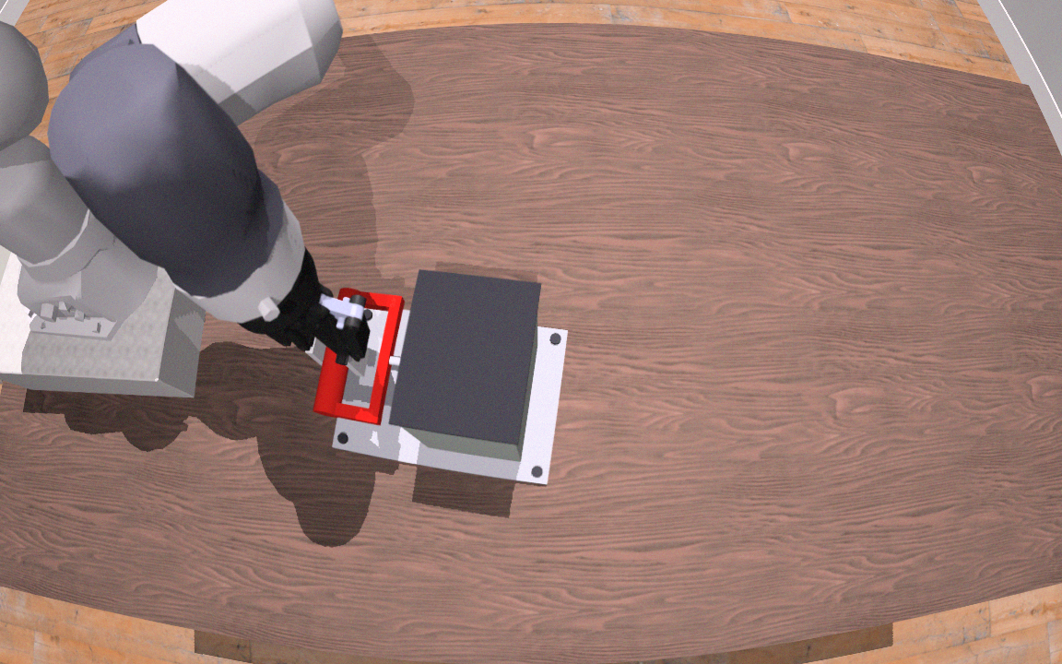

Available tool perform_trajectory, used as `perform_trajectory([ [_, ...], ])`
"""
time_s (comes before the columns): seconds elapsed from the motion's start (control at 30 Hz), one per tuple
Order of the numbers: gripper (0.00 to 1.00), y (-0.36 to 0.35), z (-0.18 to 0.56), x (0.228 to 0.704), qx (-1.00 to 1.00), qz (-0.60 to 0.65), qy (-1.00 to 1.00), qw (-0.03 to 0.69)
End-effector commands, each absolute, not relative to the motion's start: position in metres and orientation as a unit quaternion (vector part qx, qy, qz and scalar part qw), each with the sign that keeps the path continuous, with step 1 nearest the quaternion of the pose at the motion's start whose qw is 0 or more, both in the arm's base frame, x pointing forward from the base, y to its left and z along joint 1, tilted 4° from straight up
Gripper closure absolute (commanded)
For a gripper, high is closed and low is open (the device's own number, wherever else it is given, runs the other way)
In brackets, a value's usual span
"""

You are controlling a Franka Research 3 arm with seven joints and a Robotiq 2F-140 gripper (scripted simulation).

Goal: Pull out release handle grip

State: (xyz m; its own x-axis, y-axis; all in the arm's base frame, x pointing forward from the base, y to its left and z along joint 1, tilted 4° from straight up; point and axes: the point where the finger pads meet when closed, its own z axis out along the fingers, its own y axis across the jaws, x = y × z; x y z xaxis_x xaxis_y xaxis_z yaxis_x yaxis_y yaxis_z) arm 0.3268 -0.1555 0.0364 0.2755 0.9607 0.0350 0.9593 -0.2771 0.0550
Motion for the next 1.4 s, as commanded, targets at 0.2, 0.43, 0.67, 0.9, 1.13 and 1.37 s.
perform_trajectory([
  [0.2,1.0,-0.156,0.036,0.326,0.797,0.031,0.603,0.012],
  [0.43,1.0,-0.155,0.036,0.323,0.797,0.031,0.603,0.012],
  [0.67,1.0,-0.151,0.035,0.312,0.797,0.031,0.603,0.012],
  [0.9,1.0,-0.147,0.034,0.295,0.797,0.031,0.603,0.012],
  [1.13,1.0,-0.144,0.034,0.284,0.797,0.031,0.603,0.012],
  [1.37,1.0,-0.141,0.033,0.274,0.797,0.031,0.603,0.012],
])
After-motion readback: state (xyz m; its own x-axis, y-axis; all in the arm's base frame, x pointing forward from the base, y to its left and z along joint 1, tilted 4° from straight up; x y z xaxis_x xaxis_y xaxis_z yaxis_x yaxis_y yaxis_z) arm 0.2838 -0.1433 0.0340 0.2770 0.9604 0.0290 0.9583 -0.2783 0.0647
